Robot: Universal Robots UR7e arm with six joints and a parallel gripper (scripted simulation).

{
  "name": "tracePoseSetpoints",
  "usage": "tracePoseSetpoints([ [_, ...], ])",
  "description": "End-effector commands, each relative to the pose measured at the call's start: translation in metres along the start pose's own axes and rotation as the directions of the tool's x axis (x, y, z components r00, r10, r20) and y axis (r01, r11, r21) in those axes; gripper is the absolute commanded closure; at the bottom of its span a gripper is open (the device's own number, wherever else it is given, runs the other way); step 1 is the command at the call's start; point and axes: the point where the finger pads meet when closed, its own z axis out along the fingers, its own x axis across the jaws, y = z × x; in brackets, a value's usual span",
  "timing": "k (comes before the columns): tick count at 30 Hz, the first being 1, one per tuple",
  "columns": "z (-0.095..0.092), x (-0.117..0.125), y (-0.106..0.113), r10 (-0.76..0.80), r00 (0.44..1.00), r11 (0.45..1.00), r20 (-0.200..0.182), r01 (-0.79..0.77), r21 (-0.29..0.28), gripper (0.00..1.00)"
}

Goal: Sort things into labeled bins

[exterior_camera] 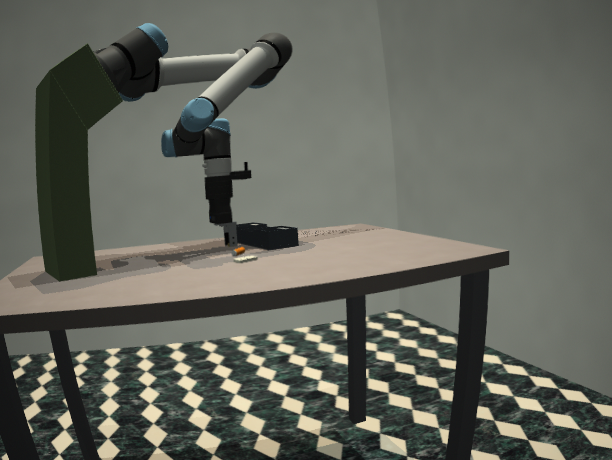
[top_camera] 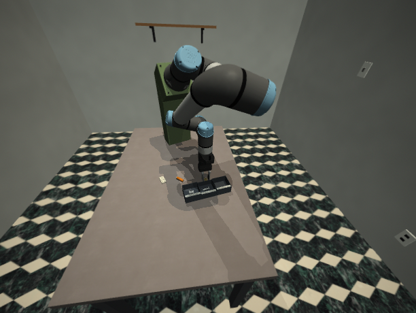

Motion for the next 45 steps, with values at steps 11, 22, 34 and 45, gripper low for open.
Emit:
tracePoseSetpoints([
  [11, 0.000, 0.000, 0.000, 0.000, 1.000, 1.000, 0.000, 0.000, 0.001, 0.66],
  [22, 0.000, 0.000, 0.000, 0.000, 1.000, 1.000, 0.000, 0.000, 0.001, 0.66],
  [34, 0.000, 0.000, 0.000, 0.000, 1.000, 1.000, 0.000, 0.000, 0.001, 0.66],
  [45, -0.020, 0.000, 0.000, 0.000, 1.000, 1.000, 0.000, 0.000, 0.001, 0.66],
])
